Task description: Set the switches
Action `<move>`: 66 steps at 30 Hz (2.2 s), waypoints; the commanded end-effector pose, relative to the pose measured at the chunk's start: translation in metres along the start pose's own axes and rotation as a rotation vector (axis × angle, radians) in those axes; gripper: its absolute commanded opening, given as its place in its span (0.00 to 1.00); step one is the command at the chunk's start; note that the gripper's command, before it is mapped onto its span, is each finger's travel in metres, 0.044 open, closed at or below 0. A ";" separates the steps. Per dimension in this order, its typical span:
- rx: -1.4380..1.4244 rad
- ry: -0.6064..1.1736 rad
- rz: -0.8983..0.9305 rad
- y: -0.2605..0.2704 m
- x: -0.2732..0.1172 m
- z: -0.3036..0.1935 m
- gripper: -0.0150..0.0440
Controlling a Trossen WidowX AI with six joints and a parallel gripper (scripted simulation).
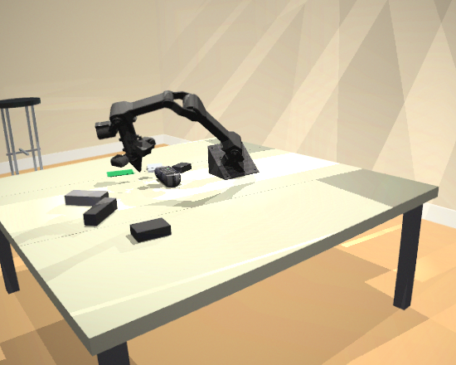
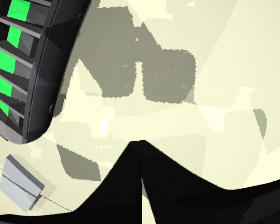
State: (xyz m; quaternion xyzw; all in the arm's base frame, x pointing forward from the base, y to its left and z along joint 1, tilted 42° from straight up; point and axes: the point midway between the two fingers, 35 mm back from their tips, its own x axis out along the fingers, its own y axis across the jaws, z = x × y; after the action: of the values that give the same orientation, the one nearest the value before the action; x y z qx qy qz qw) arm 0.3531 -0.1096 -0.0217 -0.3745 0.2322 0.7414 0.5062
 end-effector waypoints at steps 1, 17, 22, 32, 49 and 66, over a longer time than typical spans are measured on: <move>0.049 0.011 -0.053 0.009 -0.010 0.009 0.25; 0.251 0.023 -0.256 0.055 -0.016 0.055 0.25; 0.311 0.021 -0.319 0.070 -0.011 0.071 0.25; 0.427 0.011 -0.445 0.099 0.008 0.103 0.25; 0.519 -0.005 -0.550 0.120 0.038 0.128 0.25; 0.520 -0.004 -0.550 0.112 0.064 0.128 0.25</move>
State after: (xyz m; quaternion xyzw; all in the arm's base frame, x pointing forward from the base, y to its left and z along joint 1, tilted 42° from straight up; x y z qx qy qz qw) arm 0.1953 -0.0273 0.0059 -0.2834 0.3028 0.4938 0.7644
